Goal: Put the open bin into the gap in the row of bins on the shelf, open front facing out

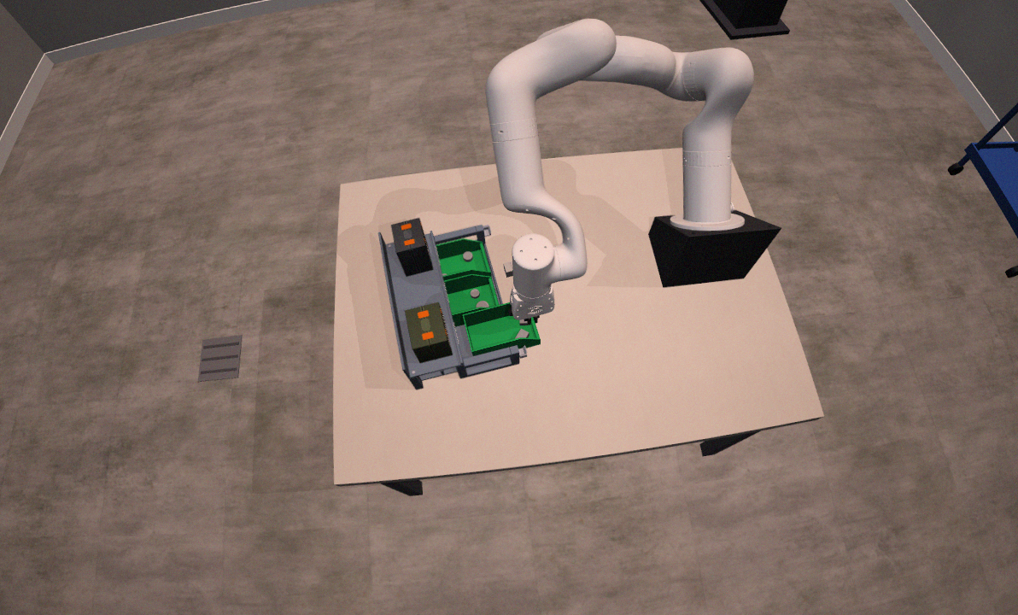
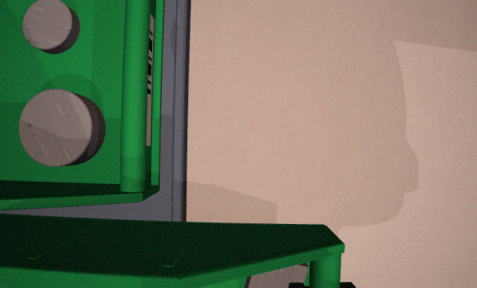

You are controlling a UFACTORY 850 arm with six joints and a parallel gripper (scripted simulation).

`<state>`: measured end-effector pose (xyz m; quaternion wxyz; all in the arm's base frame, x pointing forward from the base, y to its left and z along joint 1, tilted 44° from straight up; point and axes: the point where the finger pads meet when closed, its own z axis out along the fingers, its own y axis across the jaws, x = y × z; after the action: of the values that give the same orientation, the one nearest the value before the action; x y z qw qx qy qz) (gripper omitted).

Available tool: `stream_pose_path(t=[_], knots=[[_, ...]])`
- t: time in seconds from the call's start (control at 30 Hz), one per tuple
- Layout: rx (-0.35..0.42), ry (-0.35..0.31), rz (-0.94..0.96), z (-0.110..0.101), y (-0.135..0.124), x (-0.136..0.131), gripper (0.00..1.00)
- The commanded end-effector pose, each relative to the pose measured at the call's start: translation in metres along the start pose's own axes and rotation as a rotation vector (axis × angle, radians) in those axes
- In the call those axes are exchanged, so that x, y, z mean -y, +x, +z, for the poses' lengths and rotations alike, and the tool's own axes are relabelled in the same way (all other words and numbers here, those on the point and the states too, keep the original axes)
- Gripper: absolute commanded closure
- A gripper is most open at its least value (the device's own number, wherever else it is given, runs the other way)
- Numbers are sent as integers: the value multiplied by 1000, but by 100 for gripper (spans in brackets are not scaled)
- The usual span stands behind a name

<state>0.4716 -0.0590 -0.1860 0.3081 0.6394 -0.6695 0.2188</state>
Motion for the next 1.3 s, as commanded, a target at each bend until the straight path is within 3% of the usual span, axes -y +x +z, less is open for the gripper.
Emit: stream_pose_path(t=[0.0, 1.27], knots=[[1, 2, 1, -1, 0, 1, 100], [1, 2, 1, -1, 0, 23, 100]])
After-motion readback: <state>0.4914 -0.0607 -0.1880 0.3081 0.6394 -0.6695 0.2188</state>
